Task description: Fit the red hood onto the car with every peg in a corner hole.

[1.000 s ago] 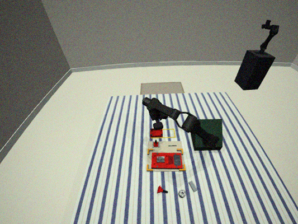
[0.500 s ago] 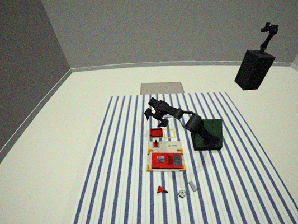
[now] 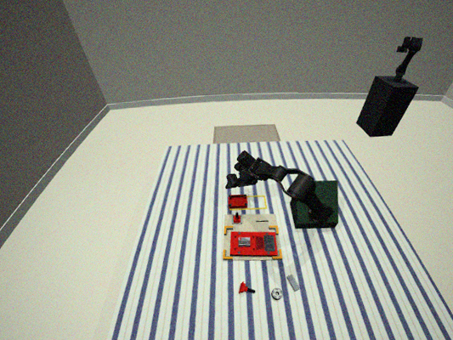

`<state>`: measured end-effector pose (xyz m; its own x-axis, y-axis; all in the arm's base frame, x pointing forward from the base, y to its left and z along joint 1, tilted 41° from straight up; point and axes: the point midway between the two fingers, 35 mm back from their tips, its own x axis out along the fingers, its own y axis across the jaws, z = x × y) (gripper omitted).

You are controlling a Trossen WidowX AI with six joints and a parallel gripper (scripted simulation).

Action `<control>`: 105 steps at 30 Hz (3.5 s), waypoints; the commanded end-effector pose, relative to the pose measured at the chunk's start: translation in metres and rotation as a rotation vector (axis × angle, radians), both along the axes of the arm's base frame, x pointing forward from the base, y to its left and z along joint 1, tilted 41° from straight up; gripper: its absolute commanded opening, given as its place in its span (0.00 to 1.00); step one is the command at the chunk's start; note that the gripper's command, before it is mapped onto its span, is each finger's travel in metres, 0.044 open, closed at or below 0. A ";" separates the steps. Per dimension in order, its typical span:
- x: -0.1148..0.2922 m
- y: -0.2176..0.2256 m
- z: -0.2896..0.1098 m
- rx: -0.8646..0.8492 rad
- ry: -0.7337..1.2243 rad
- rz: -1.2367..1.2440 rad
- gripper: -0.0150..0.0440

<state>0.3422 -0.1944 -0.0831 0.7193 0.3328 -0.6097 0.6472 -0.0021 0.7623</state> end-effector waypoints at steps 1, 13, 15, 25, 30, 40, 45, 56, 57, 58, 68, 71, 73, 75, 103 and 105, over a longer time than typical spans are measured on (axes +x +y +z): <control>-0.028 0.031 0.033 -0.763 -0.526 0.425 1.00; -0.028 0.031 0.033 -0.763 -0.526 0.425 1.00; -0.028 0.031 0.033 -0.763 -0.526 0.425 1.00; -0.028 0.032 0.031 -0.763 -0.526 0.426 1.00; -0.027 0.034 0.028 -0.764 -0.526 0.426 1.00; -0.025 0.039 0.021 -0.767 -0.527 0.427 1.00; -0.024 0.042 0.018 -0.768 -0.527 0.427 1.00; -0.023 0.048 0.011 -0.771 -0.529 0.427 1.00; -0.023 0.049 0.010 -0.771 -0.529 0.427 1.00; -0.023 0.049 0.010 -0.771 -0.529 0.427 1.00; -0.022 0.055 0.004 -0.773 -0.531 0.426 1.00; -0.022 0.057 0.002 -0.774 -0.531 0.426 1.00; -0.022 0.058 0.001 -0.774 -0.532 0.426 1.00; -0.021 0.059 0.000 -0.775 -0.532 0.426 1.00; -0.020 0.071 -0.012 -0.777 -0.536 0.424 1.00; -0.020 0.071 -0.012 -0.777 -0.536 0.424 1.00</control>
<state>0.3227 -0.1246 -0.0923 0.8765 0.2765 -0.3940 0.0469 0.7656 0.6417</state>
